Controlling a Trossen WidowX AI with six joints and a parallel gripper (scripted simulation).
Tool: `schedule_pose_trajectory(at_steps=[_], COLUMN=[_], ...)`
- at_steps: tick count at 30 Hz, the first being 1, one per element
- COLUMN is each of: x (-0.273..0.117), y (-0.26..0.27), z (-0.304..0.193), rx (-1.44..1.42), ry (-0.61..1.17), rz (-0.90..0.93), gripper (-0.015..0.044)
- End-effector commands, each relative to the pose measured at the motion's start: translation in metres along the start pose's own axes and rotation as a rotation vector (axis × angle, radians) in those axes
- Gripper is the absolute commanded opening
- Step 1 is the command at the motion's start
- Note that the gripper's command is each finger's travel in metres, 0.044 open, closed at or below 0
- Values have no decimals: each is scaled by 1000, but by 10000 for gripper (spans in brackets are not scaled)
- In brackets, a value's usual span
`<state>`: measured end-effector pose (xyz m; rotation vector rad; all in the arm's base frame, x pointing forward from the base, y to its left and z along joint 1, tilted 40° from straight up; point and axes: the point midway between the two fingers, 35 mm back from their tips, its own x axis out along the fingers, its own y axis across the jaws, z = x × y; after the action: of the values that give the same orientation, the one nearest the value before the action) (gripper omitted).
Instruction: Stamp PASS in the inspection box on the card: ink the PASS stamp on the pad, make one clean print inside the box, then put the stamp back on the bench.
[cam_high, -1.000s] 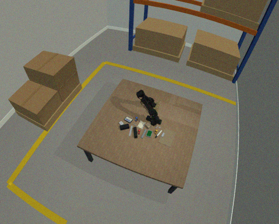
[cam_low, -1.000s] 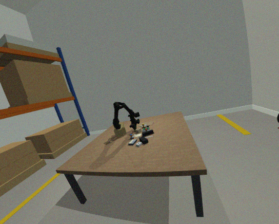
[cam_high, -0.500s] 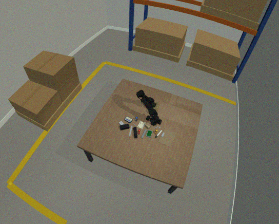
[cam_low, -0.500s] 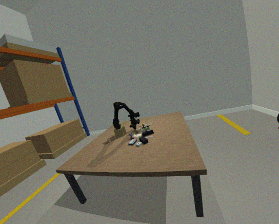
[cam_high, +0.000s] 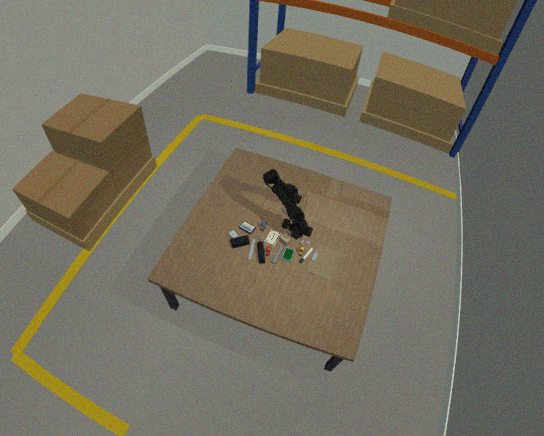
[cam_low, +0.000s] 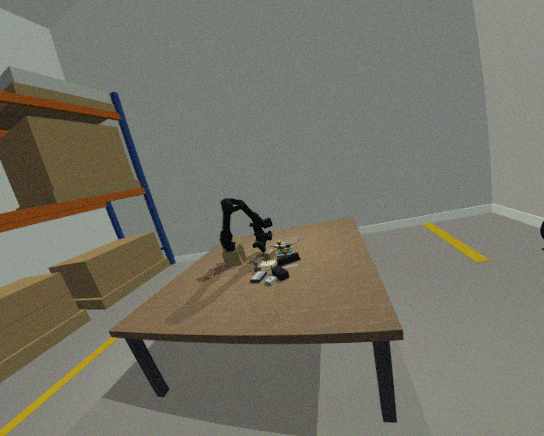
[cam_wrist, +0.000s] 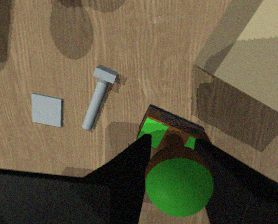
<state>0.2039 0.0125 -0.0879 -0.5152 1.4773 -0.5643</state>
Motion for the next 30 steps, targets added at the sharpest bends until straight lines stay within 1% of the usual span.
schedule_pose_trajectory(at_steps=[1,30], x=[-3,-16], y=[1,1], z=[1,2], rx=[4,4], ry=[0,0], rz=[5,9], gripper=[0,0])
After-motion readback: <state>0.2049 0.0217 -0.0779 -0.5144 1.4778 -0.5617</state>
